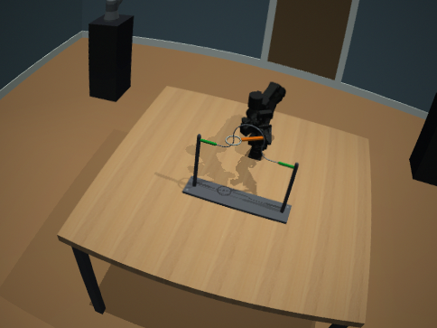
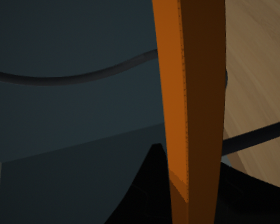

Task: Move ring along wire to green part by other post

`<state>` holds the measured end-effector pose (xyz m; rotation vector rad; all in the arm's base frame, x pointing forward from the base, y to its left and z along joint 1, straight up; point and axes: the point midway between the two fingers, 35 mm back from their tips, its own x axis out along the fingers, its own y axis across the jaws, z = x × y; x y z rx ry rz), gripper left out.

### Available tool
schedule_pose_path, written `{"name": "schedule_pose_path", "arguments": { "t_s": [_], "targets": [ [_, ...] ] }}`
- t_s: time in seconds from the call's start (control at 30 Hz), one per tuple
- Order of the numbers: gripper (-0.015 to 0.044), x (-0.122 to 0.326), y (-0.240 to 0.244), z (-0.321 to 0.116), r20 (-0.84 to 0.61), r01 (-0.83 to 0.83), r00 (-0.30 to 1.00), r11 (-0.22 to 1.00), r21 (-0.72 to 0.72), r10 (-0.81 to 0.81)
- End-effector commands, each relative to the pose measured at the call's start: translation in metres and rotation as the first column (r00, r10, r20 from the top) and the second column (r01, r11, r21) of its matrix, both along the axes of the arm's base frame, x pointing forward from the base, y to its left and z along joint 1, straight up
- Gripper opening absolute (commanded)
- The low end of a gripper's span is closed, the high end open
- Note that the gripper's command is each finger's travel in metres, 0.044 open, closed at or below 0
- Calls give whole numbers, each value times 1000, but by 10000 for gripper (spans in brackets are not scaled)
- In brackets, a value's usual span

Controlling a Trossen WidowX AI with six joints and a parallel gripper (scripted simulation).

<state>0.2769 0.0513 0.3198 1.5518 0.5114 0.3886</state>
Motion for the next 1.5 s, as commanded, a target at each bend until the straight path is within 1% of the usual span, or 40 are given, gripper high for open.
{"name": "schedule_pose_path", "arguments": {
  "t_s": [0.0, 0.4, 1.47],
  "targets": [
    [-150, 0, 0, 9, 9, -4, 1000, 1000, 13, 4],
    [-150, -1, -2, 19, 3, -4, 1000, 1000, 25, 4],
    [-150, -1, -3, 15, -11, -1, 1000, 992, -130, -1]
  ]
}}
